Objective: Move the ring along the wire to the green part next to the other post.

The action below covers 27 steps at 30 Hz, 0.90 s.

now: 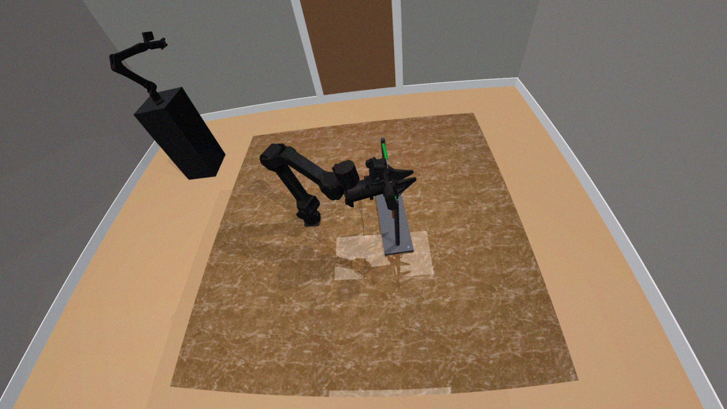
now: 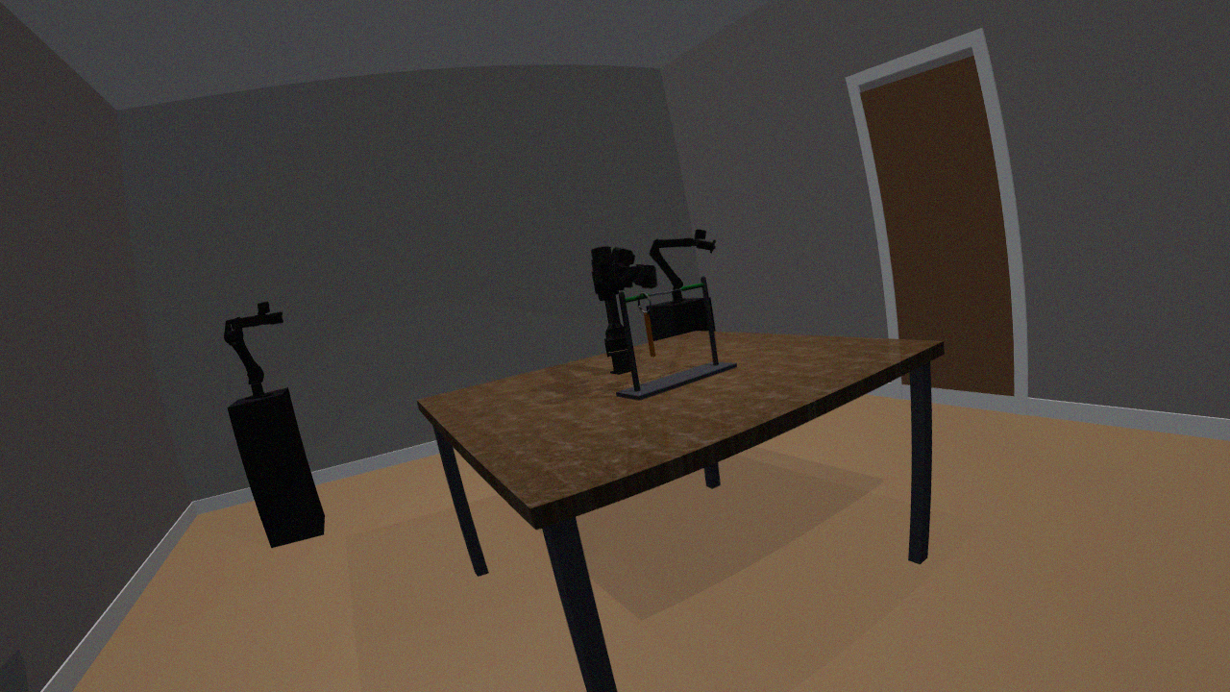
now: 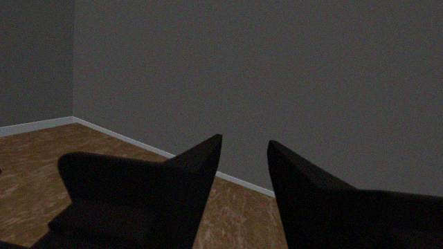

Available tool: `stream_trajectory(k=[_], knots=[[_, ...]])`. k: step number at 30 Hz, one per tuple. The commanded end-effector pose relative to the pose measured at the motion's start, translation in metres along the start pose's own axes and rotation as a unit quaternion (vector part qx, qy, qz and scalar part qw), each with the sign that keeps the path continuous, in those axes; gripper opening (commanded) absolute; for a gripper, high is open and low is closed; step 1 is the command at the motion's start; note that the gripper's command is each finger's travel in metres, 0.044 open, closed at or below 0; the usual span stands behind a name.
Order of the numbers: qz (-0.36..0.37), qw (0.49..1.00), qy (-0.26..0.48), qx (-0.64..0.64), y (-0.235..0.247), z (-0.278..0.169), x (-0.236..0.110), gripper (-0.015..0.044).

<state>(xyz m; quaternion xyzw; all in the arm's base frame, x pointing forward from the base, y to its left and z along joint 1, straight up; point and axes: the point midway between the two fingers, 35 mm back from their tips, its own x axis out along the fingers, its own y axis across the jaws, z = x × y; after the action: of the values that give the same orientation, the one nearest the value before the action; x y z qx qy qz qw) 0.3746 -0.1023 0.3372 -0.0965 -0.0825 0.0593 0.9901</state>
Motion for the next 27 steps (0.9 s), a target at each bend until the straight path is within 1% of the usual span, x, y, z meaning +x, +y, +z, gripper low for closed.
stream_trajectory(k=[1, 5, 6, 15, 22, 27], knots=[[-0.063, 0.997, 0.023, 0.024, -0.037, -0.012, -0.021, 0.016], [-0.133, 0.989, 0.045, 0.048, -0.076, -0.024, -0.049, 0.016], [-0.139, 0.987, 0.052, 0.055, -0.078, -0.032, -0.055, 0.016], [-0.101, 0.983, 0.109, 0.108, -0.044, -0.109, -0.094, 0.016], [-0.07, 0.972, 0.148, 0.166, -0.002, -0.162, -0.132, 0.016], [-0.048, 0.964, 0.166, 0.203, 0.033, -0.19, -0.158, 0.016]])
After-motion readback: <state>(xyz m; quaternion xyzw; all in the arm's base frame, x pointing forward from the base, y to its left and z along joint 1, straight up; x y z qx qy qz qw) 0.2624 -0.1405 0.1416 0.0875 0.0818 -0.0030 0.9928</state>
